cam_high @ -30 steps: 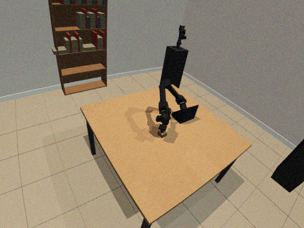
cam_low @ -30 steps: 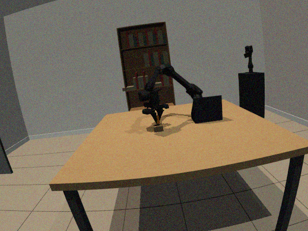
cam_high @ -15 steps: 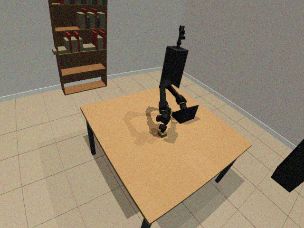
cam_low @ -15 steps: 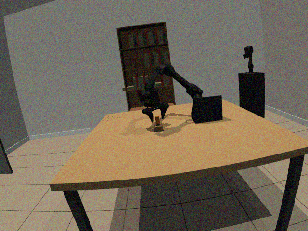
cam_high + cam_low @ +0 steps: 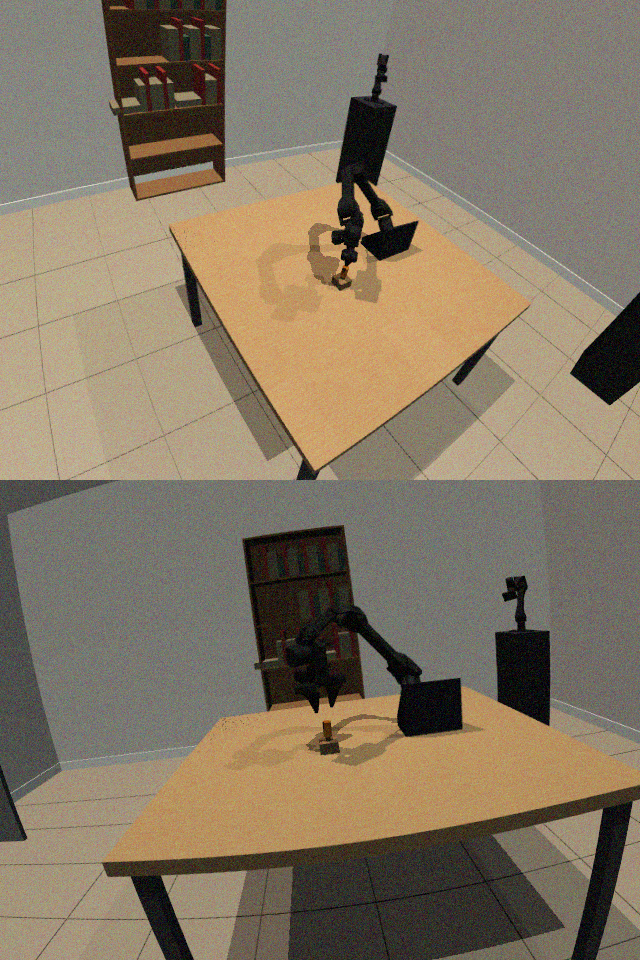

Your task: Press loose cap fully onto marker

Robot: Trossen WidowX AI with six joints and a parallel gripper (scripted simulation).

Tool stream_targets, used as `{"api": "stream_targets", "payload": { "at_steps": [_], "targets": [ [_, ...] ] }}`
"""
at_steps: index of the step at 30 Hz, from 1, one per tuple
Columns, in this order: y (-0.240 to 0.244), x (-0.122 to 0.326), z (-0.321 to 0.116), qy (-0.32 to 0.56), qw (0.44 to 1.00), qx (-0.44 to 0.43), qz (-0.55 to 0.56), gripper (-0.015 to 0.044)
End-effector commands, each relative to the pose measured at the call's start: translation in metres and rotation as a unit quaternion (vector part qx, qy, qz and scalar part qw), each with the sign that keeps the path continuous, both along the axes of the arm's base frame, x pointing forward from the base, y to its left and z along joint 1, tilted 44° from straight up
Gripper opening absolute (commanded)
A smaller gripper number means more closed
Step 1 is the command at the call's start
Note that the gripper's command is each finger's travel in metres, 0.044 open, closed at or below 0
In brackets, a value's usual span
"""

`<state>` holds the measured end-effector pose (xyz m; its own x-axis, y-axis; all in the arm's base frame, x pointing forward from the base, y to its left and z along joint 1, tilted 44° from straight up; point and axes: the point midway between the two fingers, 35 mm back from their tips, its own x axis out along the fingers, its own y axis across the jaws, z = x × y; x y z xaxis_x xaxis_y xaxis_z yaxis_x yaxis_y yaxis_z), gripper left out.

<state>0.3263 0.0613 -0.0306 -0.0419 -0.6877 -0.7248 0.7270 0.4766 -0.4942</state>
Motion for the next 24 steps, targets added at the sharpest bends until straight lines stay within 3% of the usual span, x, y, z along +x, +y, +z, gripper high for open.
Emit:
{"api": "stream_targets", "payload": {
  "at_steps": [1,6,11,24],
  "targets": [
    [-0.0013,-0.0015,-0.0034,0.114,0.986,0.007,0.118,0.0256],
    [-0.0033,-0.0026,-0.0073,0.251,0.931,0.015,0.263,0.0125],
    [-0.0033,-0.0027,-0.0074,0.256,0.929,0.016,0.268,0.0],
    [-0.0058,-0.0028,-0.01,0.256,0.929,0.016,0.268,0.0]
  ]
}}
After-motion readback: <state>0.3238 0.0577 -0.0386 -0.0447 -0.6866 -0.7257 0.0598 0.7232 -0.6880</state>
